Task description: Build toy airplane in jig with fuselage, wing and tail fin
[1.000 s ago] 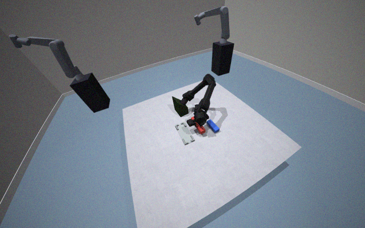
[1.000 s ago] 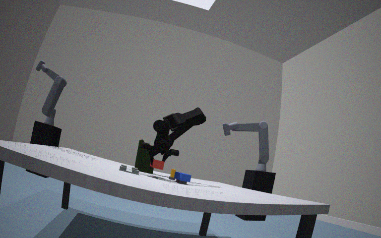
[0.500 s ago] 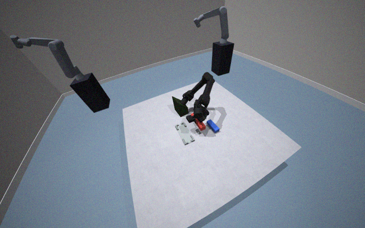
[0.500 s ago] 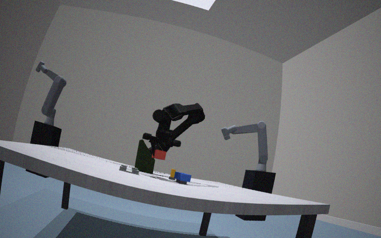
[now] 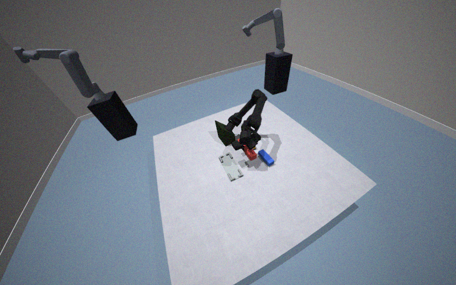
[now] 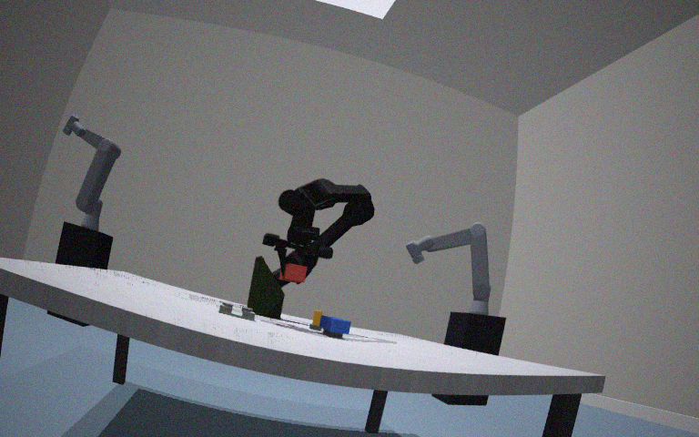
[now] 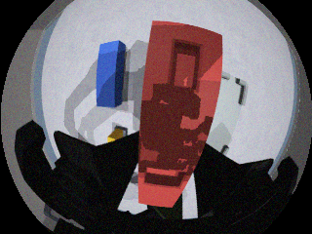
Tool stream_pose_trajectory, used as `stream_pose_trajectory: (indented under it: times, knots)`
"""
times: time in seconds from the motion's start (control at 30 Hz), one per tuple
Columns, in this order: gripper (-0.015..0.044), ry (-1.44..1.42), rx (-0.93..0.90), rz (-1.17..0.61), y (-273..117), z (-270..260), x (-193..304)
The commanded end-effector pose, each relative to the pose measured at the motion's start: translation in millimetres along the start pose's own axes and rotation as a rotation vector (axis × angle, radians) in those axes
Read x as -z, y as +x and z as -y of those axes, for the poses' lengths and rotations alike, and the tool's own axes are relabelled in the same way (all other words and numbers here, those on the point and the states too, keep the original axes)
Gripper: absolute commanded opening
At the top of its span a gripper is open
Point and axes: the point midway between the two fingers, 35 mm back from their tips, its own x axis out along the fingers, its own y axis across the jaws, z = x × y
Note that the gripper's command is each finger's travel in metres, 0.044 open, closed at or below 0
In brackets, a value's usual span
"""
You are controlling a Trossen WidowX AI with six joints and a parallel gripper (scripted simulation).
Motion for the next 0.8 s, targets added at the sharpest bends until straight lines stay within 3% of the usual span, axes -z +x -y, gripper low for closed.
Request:
stream_pose_trajectory:
  times: [0.0,0.77]
  knots:
    - [0.0000,-0.001,0.005,-0.002,4,12,1]
    - [0.0000,0.012,0.009,-0.001,36,77,12]
